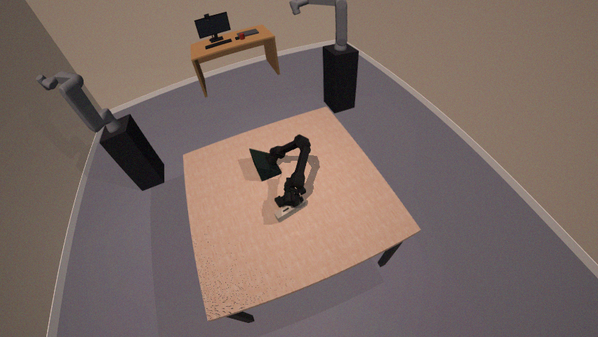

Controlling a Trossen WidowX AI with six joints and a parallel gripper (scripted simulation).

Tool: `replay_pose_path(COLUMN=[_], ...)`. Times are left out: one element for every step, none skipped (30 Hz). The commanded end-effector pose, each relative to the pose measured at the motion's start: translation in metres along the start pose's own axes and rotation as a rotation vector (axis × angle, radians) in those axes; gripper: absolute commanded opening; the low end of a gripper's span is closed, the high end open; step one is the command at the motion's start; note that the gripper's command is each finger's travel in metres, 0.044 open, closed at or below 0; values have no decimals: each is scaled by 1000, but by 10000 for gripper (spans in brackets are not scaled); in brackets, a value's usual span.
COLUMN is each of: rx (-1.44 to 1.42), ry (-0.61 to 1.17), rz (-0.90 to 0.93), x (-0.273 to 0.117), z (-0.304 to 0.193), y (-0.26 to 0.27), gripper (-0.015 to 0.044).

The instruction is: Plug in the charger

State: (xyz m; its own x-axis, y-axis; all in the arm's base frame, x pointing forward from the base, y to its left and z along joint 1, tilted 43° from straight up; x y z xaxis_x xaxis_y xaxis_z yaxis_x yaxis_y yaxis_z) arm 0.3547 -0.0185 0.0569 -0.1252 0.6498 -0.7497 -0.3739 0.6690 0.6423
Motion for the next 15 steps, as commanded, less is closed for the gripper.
replay_pose_path(rx=[-20, -20, -20, -20, -20, -20, -20, -20, -20, -20, -20, -20, -20, -20, -20], ry=[-33, -33, -33, -33, -33, -33, -33, -33, -33, -33, -33, -33, -33, -33, -33], rz=[-8, -8, -8, -8, -8, -8, -8, -8, -8, -8, -8, -8, -8, -8, -8], x=[-1, -1, -1, -1, -1, -1, -1, -1, -1, 0, 0, 0, 0, 0, 0], z=[7, 7, 7, 7, 7, 7, 6, 6, 6, 6, 6, 6, 6, 6, 6], y=[0, 0, 0, 0, 0, 0, 0, 0, 0, 0, 0, 0, 0, 0, 0], gripper=[0, 0, 0, 0, 0, 0, 0, 0, 0, 0, 0, 0, 0, 0, 0])
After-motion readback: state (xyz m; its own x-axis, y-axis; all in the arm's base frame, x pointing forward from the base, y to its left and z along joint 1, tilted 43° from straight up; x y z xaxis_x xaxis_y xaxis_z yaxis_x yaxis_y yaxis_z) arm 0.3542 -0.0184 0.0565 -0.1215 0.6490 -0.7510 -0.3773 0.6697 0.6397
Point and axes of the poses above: the point midway between the two fingers, 35 mm back from their tips, its own x axis out along the fingers, its own y axis across the jaws, z = x × y, the point moved 6 cm from there along -x, back along the fingers, and after that the axes turned 10 degrees about -x, right-handed, at the moved point
